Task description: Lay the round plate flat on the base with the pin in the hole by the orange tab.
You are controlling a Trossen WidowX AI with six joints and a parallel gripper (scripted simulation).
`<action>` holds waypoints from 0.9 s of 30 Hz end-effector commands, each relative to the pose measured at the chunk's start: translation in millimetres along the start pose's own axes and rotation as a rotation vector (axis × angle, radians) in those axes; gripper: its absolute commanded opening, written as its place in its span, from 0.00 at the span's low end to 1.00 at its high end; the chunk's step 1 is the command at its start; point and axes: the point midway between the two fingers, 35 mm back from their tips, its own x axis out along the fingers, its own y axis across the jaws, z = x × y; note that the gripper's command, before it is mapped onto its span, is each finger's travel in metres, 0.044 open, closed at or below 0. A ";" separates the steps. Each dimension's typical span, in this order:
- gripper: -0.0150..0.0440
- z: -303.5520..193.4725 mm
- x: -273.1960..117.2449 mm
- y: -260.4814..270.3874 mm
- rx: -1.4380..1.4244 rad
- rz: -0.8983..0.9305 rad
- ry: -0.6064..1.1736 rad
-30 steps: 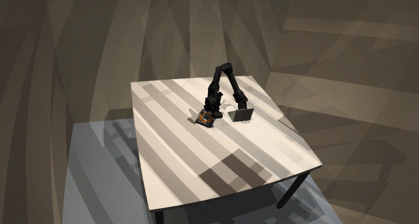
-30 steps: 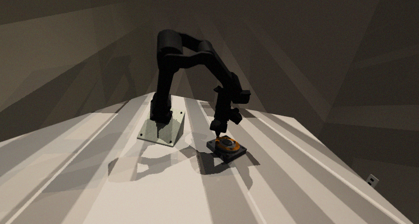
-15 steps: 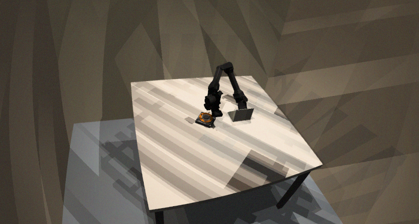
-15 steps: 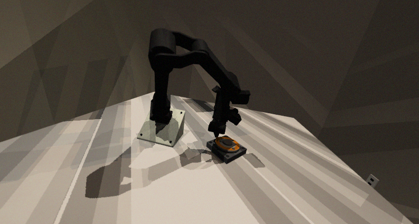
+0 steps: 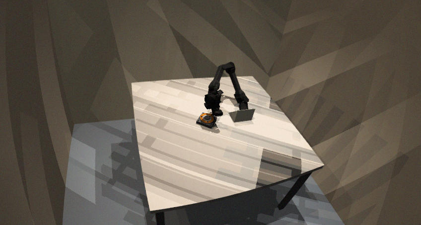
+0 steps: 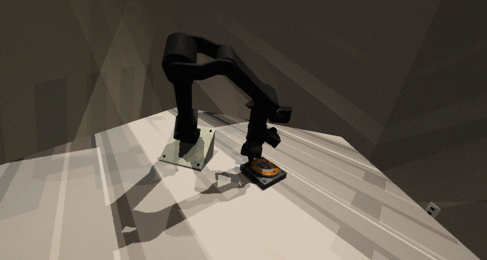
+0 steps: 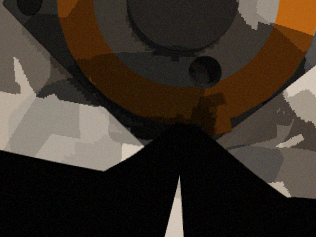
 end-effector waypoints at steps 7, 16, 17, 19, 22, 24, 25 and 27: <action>0.25 4.5 -0.1 -14.2 -0.002 -0.006 0.001; 0.25 8.4 0.6 -20.5 -0.002 -0.006 0.001; 0.25 8.7 1.0 -20.9 -0.002 -0.006 0.001; 0.25 9.1 0.5 -21.2 -0.002 -0.006 0.001; 0.25 9.3 -11.2 -20.0 -0.003 -0.004 0.001; 0.25 8.8 -22.7 -19.5 -0.003 -0.003 0.001; 0.25 8.2 -28.4 -19.7 -0.003 -0.003 0.001; 0.25 6.9 -39.1 -20.0 -0.003 -0.004 0.002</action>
